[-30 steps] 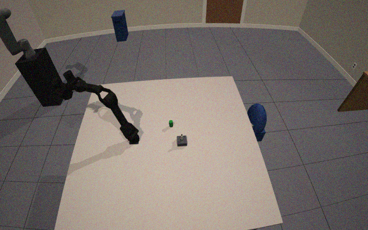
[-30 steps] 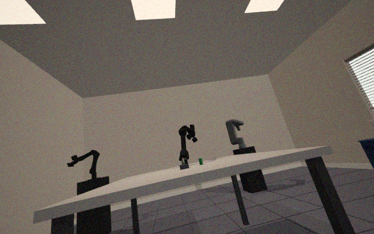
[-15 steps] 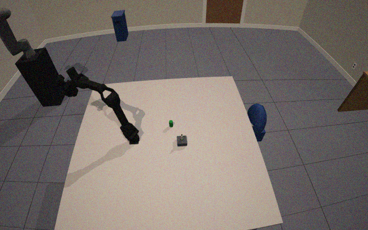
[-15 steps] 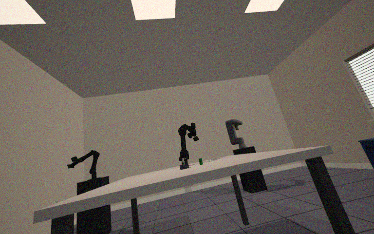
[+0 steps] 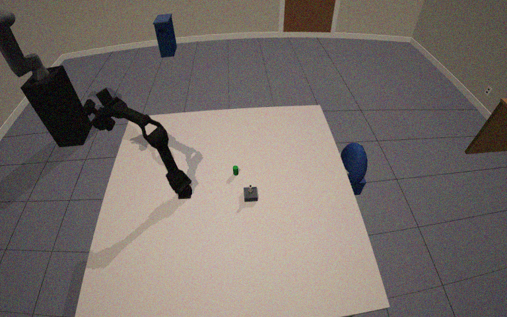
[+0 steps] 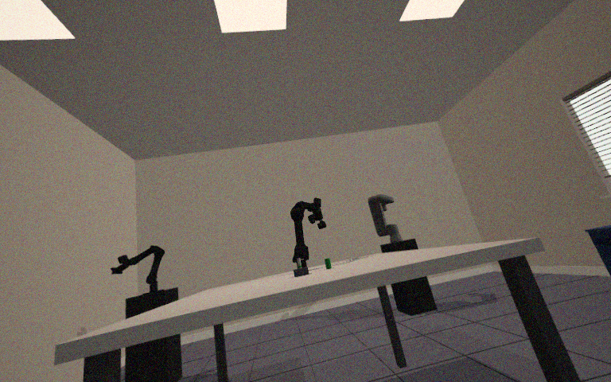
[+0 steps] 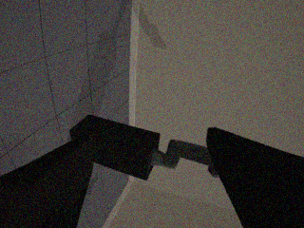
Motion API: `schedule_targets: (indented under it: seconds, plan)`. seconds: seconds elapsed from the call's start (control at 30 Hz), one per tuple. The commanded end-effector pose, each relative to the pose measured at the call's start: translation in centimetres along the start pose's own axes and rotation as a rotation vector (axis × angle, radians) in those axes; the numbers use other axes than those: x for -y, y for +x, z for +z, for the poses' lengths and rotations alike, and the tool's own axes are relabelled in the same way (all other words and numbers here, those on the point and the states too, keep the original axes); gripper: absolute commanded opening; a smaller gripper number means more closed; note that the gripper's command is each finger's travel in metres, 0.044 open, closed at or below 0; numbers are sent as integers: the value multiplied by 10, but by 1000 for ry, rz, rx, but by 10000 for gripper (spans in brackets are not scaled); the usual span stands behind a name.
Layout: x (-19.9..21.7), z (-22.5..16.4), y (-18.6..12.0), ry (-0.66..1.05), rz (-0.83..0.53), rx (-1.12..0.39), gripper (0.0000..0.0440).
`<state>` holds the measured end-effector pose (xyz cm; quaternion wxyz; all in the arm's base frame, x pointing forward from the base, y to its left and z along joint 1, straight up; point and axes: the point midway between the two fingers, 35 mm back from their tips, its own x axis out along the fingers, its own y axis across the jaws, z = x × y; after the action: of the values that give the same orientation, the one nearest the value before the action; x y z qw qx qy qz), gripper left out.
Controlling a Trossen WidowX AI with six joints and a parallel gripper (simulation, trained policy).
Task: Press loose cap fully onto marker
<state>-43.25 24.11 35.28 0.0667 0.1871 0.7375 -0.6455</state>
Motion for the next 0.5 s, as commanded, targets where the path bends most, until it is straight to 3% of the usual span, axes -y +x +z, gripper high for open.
schedule_targets:
  seconds: [0.0,0.47]
  plan:
    - [-1,-6,-11,25,19,-24,308]
    - [-20,-24,-37,114,112,-86,310]
